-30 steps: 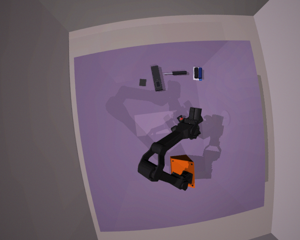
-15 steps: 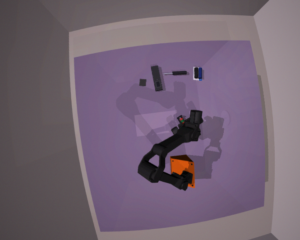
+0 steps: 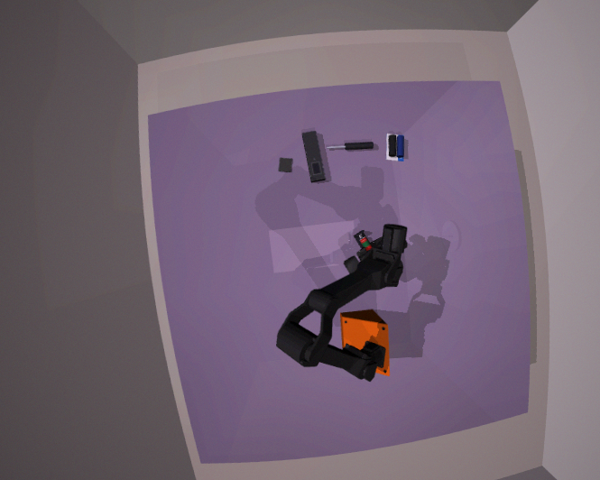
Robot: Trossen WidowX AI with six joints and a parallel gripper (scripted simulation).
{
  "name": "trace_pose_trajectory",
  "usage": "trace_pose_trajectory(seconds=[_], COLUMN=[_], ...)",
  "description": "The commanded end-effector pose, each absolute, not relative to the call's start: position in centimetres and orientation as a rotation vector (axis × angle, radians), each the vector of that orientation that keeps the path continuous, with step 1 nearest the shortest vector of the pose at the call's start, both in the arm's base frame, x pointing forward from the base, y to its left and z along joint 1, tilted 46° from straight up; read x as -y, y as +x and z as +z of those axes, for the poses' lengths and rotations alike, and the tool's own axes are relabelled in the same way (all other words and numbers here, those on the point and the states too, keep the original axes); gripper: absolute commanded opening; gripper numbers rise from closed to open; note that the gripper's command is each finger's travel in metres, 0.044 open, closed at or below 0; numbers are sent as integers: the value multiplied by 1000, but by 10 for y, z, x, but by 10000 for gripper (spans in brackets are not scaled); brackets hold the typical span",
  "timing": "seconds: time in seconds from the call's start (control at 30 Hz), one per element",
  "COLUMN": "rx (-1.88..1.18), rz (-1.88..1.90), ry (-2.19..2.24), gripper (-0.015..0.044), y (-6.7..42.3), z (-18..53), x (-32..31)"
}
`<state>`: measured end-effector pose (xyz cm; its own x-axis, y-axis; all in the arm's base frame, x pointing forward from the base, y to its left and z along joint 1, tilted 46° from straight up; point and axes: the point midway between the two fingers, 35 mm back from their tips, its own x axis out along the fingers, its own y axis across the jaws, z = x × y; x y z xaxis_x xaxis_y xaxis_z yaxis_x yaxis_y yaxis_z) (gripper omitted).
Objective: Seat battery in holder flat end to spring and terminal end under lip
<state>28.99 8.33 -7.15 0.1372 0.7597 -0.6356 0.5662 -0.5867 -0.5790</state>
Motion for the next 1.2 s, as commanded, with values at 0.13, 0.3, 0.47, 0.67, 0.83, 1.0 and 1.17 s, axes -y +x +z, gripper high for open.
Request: trace_pose_trajectory(seconds=[0.13,0.3,0.47,0.67,0.83,1.0,1.17], rx=[1309,1309,1308,1308,1307,1305,1305], rz=[1427,1427,1428,1428,1429,1430,1430], ry=[-2212,-2212,-2212,-2212,-2212,-2213,-2213], gripper=[76,76,76,178,178,178,178], y=[285,285,285,285,285,287,287], z=[-73,-73,-73,-73,-70,-64,-63], x=[-82,-82,-82,-82,-78,-72,-71])
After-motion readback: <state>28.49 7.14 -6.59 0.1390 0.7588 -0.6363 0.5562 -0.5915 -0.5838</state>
